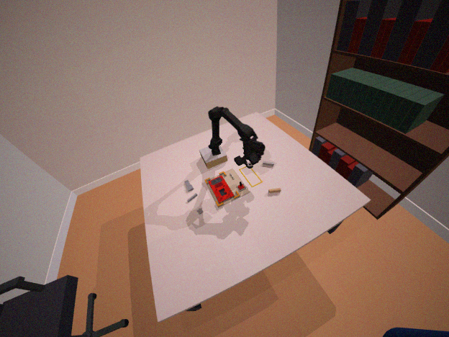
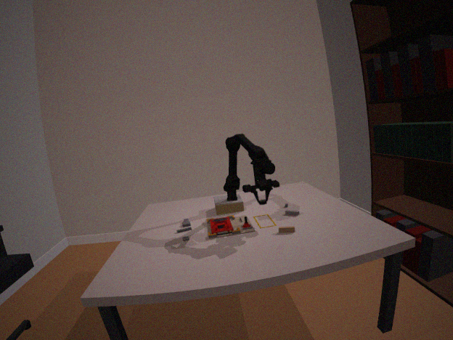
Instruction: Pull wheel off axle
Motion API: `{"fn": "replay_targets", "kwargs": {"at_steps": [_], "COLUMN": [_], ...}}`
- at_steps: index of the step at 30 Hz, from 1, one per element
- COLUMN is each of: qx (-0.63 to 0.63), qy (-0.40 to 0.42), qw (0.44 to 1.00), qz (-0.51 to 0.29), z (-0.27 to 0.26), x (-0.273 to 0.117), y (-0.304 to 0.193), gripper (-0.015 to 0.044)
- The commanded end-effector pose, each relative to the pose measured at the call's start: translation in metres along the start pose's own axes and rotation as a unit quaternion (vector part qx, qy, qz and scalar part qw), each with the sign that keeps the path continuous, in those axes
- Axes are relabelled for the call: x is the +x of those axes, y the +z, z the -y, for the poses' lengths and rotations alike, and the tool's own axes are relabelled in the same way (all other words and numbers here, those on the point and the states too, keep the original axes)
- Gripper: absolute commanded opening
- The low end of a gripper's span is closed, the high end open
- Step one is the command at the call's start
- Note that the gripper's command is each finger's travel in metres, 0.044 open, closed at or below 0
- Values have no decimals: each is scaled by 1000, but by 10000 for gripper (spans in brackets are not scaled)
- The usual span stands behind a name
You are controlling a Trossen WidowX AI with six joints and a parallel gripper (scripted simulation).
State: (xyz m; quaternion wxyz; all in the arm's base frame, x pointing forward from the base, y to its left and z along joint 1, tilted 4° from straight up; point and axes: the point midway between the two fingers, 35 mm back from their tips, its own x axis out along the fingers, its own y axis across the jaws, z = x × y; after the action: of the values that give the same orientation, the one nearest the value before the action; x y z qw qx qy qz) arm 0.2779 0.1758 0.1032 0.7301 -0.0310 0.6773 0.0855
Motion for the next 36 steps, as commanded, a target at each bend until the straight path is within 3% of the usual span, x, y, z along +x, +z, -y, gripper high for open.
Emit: {"fn": "replay_targets", "kwargs": {"at_steps": [1,7,17,22,33,36], "qx": [4,4,4,4,1,2], "qy": [-4,-4,-4,-4,-4,-4], "qw": [1000,1000,1000,1000,1000,1000], "qz": [-3,-3,-3,-3,-9,-7], "z": [1,0,1,2,1,1], "x": [12,27,96,101,95,76], "y": [-3,-1,-3,-4,-5,-3], "gripper": [0,0,0,0,289,300]}}
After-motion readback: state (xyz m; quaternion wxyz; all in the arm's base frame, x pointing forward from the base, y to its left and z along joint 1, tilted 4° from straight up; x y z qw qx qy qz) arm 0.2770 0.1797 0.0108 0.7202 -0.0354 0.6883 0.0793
